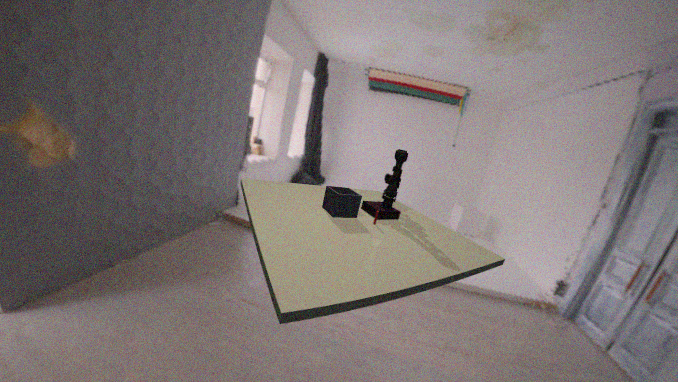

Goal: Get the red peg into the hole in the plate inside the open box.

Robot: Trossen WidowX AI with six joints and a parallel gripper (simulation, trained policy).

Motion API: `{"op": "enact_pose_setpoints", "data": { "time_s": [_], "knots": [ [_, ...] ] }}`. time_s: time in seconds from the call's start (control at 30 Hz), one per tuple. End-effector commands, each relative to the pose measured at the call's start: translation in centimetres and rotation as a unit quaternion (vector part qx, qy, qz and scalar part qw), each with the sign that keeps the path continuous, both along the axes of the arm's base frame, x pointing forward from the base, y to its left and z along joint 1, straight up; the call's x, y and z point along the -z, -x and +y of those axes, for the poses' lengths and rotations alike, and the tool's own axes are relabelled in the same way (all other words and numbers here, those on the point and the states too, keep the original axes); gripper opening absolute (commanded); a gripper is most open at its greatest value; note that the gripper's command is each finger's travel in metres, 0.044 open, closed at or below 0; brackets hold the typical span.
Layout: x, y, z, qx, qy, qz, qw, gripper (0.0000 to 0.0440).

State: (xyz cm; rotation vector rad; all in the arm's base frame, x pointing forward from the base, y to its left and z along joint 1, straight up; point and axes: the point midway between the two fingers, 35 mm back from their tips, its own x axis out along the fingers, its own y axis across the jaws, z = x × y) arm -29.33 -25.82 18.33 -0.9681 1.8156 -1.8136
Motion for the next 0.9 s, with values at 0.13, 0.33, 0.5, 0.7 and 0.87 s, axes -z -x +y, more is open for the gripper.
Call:
{"op": "enact_pose_setpoints", "data": {
  "time_s": [0.13, 0.33, 0.5, 0.7, 0.87],
  "knots": [
    [-0.1, -0.8, -2.2, -0.021, -0.001, -0.007, 1.0, 0.044],
    [-2.3, -2.6, -6.3, -0.07, 0.024, -0.014, 0.997, 0.044],
    [-4.6, -4.9, -10.2, -0.121, 0.043, -0.027, 0.991, 0.044],
    [-7.8, -8.6, -14.2, -0.185, 0.064, -0.05, 0.979, 0.044],
    [-10.6, -12.4, -16.9, -0.239, 0.08, -0.076, 0.965, 0.044]
  ]
}}
